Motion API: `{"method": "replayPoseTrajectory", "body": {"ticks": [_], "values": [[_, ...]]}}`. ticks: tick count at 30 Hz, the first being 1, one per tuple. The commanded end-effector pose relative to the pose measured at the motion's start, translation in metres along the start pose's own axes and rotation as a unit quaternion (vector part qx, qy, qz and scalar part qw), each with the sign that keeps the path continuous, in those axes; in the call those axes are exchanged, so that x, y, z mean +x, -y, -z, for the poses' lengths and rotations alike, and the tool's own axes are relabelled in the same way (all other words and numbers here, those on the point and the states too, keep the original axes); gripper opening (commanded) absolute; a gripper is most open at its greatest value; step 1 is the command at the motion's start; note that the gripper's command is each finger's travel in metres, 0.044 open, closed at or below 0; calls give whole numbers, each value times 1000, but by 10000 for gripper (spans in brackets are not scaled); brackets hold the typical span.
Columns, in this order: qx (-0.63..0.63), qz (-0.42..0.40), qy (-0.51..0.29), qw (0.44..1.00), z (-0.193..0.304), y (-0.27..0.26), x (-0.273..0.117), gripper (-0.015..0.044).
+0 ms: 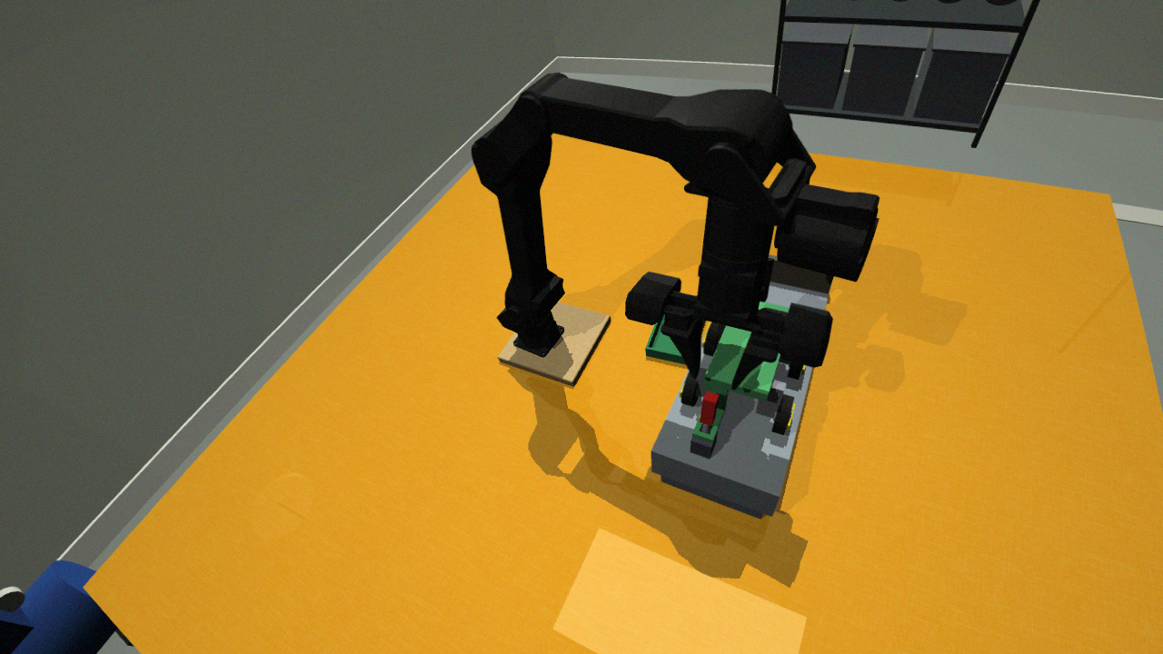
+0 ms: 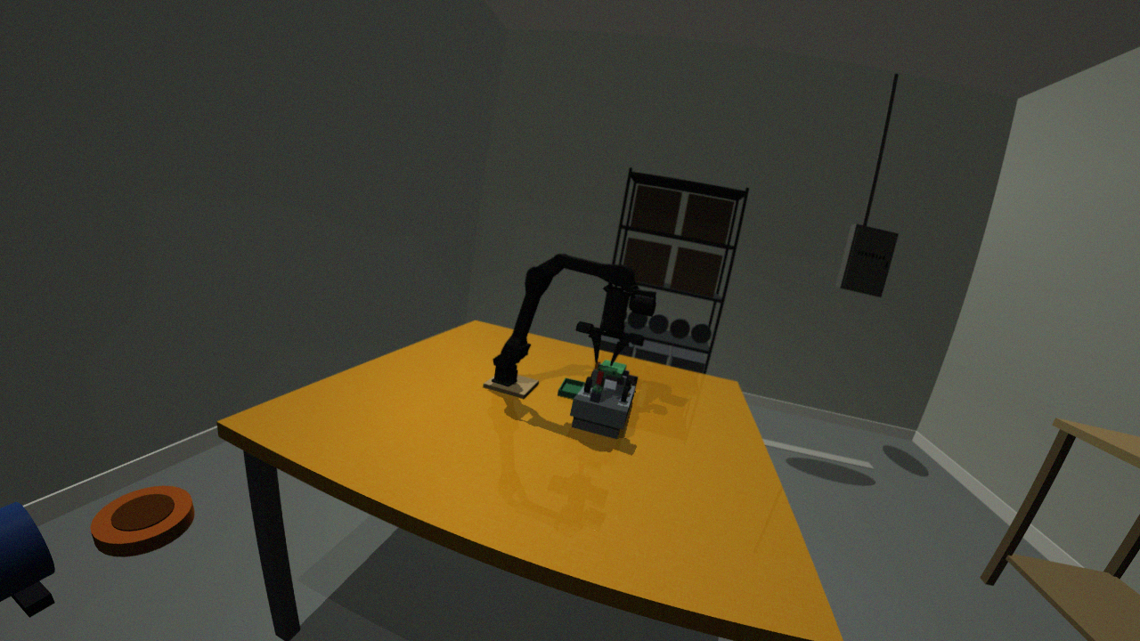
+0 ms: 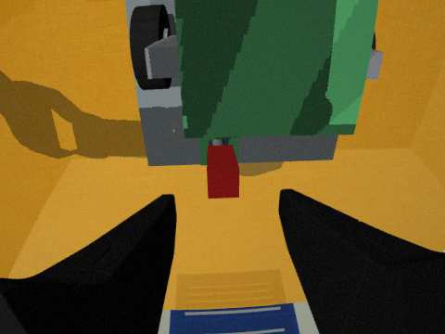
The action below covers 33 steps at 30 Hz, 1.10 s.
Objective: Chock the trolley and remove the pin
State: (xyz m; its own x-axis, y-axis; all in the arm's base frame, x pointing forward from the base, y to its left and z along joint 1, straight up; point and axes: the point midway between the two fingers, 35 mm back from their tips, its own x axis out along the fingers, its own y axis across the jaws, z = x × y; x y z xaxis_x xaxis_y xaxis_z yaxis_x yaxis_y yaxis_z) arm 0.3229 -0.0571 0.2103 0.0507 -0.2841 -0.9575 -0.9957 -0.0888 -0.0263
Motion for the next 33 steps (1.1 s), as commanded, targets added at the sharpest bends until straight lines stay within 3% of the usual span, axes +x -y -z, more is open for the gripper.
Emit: {"method": "replayPoseTrajectory", "body": {"ticks": [1, 33], "values": [[2, 0, -3, 1000, 1, 0, 5, 190], [2, 0, -4, 1000, 1, 0, 48, 190]]}}
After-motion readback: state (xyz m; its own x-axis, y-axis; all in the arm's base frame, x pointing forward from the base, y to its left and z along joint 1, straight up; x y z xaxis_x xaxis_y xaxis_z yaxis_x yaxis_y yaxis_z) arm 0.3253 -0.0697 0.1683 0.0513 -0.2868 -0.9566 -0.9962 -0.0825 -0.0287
